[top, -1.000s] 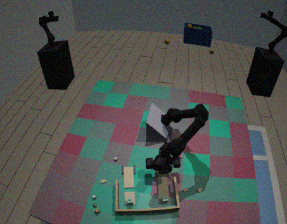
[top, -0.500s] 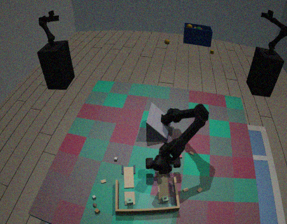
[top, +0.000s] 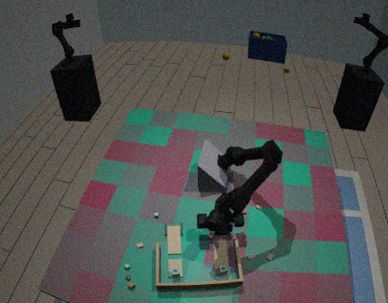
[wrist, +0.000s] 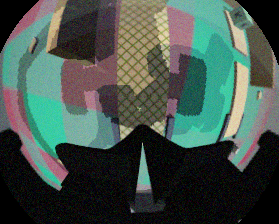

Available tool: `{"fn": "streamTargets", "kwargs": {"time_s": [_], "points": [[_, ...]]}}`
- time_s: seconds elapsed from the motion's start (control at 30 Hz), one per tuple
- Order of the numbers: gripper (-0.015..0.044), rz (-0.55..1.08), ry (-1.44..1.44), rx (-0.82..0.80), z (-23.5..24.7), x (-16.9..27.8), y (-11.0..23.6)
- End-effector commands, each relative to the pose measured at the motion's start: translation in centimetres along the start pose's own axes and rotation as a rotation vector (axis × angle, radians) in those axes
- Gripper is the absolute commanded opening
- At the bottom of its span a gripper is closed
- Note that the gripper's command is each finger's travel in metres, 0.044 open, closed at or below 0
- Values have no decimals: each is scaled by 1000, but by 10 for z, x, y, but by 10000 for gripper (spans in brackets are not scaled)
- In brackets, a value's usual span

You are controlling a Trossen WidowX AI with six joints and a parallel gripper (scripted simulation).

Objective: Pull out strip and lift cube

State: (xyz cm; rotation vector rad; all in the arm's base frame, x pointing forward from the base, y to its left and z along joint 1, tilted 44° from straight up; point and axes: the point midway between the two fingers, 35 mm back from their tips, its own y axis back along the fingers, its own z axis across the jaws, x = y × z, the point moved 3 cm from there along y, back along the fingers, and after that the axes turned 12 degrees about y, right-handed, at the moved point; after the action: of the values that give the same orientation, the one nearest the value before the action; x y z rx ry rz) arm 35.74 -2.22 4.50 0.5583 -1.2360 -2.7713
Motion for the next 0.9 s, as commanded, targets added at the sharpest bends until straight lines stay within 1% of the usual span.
{"fn": "streamTargets", "kwargs": {"time_s": [0.0,0.87], "points": [[0,-3,-2,-4,0,0,-2],[0,-1,-3,-4,6,35,-3]]}}
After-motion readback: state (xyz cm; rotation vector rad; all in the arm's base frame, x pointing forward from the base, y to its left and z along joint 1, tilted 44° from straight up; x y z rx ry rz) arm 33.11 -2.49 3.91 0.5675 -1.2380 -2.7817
